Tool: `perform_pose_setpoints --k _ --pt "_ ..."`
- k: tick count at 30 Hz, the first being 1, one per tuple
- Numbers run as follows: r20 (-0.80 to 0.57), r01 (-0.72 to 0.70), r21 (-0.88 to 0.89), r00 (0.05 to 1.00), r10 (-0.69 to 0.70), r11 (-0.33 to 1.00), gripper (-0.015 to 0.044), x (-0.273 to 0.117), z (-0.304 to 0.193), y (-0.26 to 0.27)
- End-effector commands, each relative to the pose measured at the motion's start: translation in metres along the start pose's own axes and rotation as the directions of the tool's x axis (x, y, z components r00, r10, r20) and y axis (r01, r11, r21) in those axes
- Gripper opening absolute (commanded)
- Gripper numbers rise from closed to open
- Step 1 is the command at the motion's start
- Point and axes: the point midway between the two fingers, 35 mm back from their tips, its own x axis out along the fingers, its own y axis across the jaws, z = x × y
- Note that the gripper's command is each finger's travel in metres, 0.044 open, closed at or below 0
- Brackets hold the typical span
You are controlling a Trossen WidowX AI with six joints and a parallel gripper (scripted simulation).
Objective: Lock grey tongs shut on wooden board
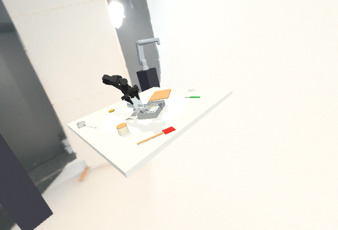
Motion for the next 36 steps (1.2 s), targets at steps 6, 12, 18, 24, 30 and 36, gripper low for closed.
perform_pose_setpoints --k 6,12,18,24,30,36 --pt "-0.321 -0.096 -0.205 0.947 0.026 0.974 0.0440 0.053 0.007 0.136" --pt "-0.387 -0.093 -0.275 0.922 -0.021 0.957 0.0440 0.060 0.003 0.168" --pt "-0.387 -0.093 -0.275 0.922 -0.021 0.957 0.0440 0.059 0.000 0.168" --pt "-0.387 -0.094 -0.275 0.922 -0.021 0.957 0.0440 0.063 -0.001 0.167" --pt "-0.386 -0.094 -0.274 0.922 -0.020 0.957 0.0440 0.073 -0.003 0.167" --pt "-0.386 -0.095 -0.274 0.922 -0.019 0.957 0.0440 0.082 -0.006 0.167"
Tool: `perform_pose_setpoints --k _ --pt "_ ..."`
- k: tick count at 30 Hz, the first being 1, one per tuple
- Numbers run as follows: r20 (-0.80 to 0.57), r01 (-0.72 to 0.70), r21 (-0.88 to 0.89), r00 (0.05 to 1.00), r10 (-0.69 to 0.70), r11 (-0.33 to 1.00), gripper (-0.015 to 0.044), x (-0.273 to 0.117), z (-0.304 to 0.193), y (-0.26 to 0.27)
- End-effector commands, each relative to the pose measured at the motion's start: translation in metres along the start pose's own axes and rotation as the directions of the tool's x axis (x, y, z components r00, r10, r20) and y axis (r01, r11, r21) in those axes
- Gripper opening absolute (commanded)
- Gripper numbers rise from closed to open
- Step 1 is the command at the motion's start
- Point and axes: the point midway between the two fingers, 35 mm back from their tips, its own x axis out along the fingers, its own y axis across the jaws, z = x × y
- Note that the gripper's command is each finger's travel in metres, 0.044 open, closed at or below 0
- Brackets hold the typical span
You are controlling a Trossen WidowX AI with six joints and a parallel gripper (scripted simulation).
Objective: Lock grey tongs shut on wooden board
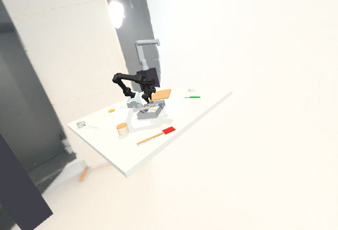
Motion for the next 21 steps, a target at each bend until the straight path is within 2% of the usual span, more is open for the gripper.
perform_pose_setpoints --k 1,21 --pt "-0.012 -0.003 -0.012 1.000 0.003 1.000 0.0440 0.011 -0.001 0.002" --pt "-0.012 -0.002 -0.012 1.000 0.002 1.000 0.0440 0.044 -0.001 0.002"
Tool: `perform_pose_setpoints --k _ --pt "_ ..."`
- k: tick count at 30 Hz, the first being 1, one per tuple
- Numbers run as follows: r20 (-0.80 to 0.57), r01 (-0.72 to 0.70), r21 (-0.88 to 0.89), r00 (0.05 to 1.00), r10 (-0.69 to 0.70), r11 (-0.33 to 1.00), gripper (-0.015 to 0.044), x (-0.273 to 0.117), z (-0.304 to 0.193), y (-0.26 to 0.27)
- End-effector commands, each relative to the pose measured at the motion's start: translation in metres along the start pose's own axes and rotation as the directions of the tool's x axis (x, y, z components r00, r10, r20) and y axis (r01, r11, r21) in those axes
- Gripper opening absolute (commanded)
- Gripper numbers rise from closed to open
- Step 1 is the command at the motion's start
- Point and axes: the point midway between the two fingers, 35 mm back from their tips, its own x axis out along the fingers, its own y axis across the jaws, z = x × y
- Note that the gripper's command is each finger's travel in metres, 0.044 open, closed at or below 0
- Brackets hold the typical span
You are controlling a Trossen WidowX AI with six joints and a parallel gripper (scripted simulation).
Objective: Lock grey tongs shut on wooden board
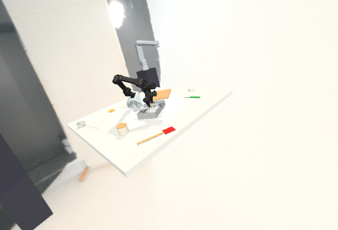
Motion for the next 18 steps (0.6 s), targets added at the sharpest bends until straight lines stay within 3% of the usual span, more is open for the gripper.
perform_pose_setpoints --k 1,18 --pt "-0.014 -0.004 -0.013 1.000 0.003 1.000 0.0440 0.011 -0.002 0.003" --pt "-0.016 -0.001 -0.012 1.000 0.001 1.000 0.0440 0.039 -0.005 0.003"
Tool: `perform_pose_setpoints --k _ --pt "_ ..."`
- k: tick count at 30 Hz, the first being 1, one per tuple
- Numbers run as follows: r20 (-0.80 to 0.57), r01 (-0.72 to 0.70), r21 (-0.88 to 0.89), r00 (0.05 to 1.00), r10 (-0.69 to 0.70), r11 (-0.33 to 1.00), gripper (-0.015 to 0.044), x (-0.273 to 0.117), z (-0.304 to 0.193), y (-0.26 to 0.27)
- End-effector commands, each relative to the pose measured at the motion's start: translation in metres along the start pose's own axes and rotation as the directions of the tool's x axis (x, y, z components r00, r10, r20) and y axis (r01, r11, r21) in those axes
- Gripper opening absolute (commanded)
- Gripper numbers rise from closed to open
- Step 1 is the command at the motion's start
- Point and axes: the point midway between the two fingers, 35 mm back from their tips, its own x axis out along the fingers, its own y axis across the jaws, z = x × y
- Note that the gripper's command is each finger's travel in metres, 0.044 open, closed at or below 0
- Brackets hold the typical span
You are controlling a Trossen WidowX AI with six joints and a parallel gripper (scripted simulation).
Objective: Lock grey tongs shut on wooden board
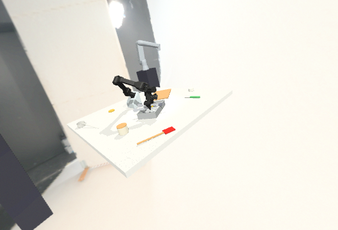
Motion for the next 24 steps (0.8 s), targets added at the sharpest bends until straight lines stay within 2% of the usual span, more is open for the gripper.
perform_pose_setpoints --k 1,13,15,24 --pt "-0.014 -0.004 -0.013 1.000 0.004 1.000 0.0440 0.011 -0.003 0.004" --pt "-0.015 -0.002 -0.013 1.000 0.002 1.000 0.0440 0.021 -0.005 0.004" --pt "-0.006 0.000 -0.001 1.000 0.000 1.000 0.0388 0.018 -0.003 0.001" --pt "-0.006 0.000 -0.001 1.000 0.000 1.000 0.0327 0.018 -0.003 0.001"
